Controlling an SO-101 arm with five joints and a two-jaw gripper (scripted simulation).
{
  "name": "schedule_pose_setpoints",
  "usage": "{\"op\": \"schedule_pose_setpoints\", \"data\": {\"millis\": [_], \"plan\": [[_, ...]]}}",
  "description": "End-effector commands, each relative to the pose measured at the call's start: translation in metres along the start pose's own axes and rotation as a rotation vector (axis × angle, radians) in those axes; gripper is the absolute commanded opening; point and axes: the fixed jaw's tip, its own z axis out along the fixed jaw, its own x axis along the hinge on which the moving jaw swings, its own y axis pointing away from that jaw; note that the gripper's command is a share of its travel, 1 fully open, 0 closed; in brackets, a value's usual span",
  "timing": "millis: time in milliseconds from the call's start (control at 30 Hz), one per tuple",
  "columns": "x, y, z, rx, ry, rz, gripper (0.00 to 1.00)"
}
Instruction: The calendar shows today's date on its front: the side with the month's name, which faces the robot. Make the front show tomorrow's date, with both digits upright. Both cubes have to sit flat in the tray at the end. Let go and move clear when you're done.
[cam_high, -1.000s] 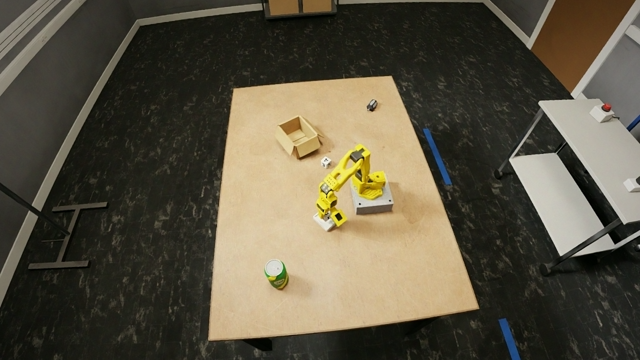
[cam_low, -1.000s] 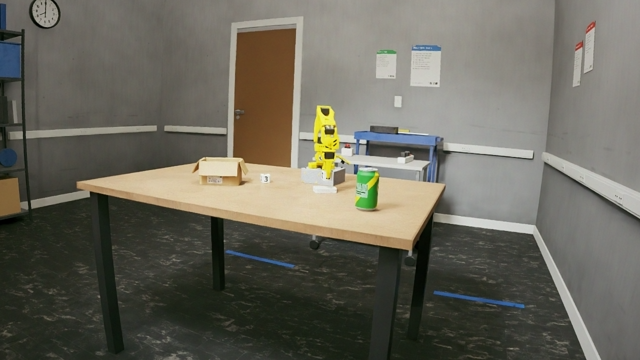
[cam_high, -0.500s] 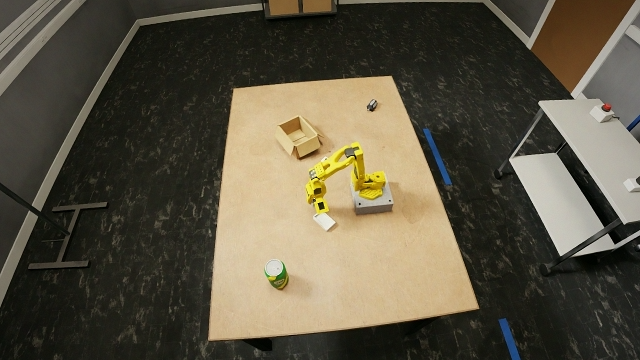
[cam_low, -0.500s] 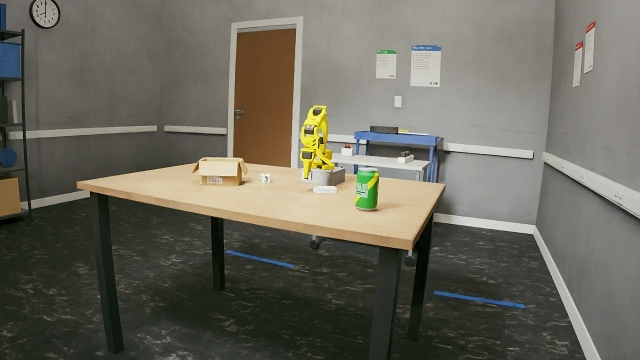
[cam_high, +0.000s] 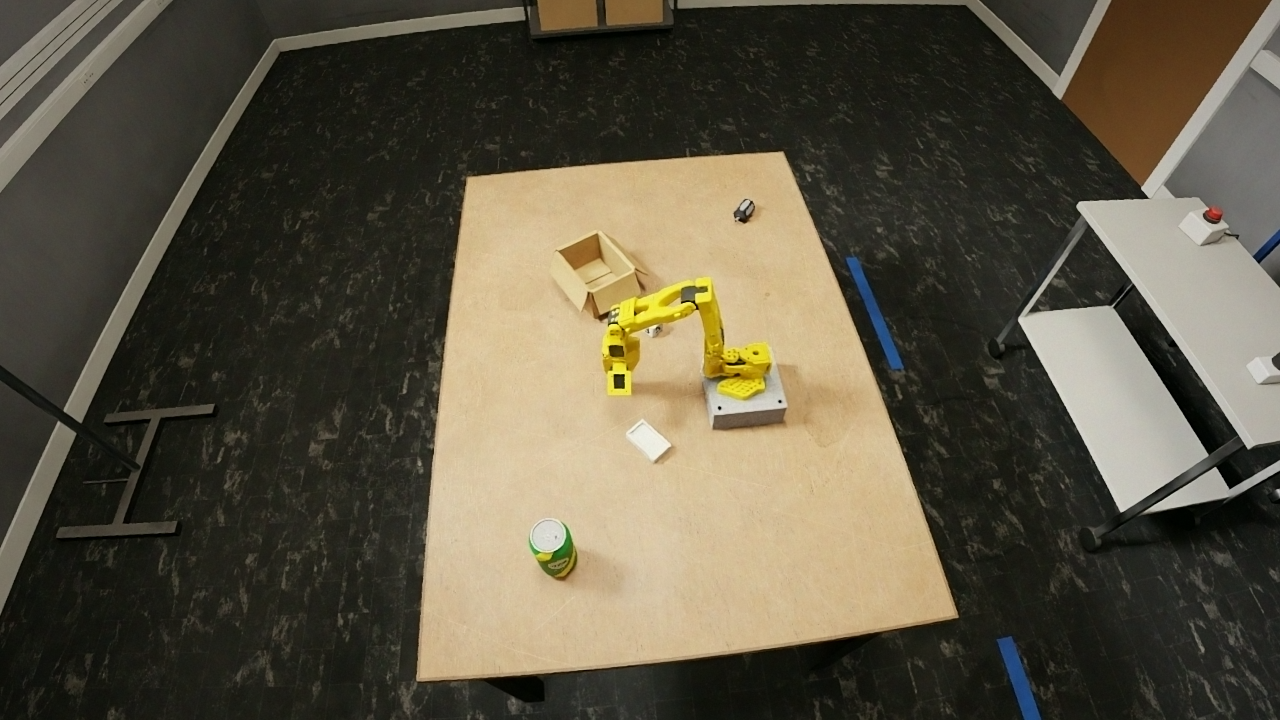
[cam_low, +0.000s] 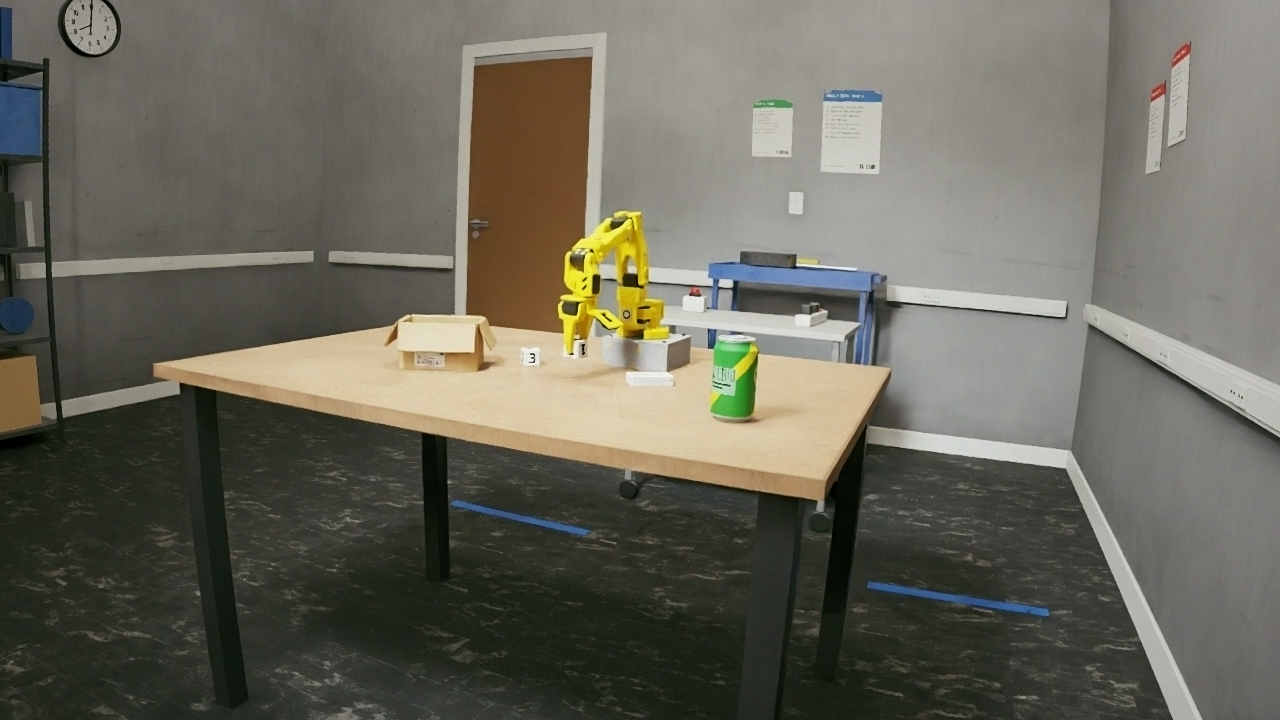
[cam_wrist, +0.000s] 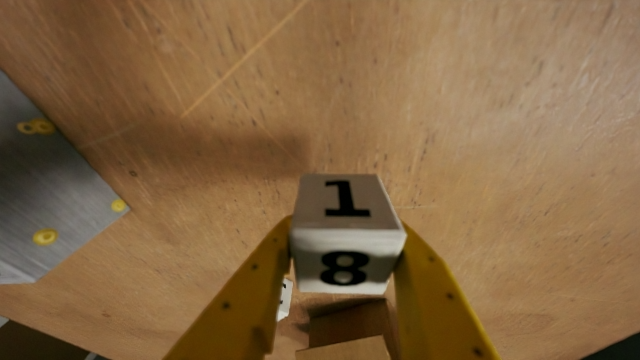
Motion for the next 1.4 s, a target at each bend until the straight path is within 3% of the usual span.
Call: {"op": "schedule_pose_setpoints", "data": {"millis": [0,1367], "plan": [[0.0091,-0.0026,0.0001,-0.004,-0.003,0.049,0.00],[0.0110,-0.0028,0.0038,-0.004,-0.003,0.059,0.00]]}}
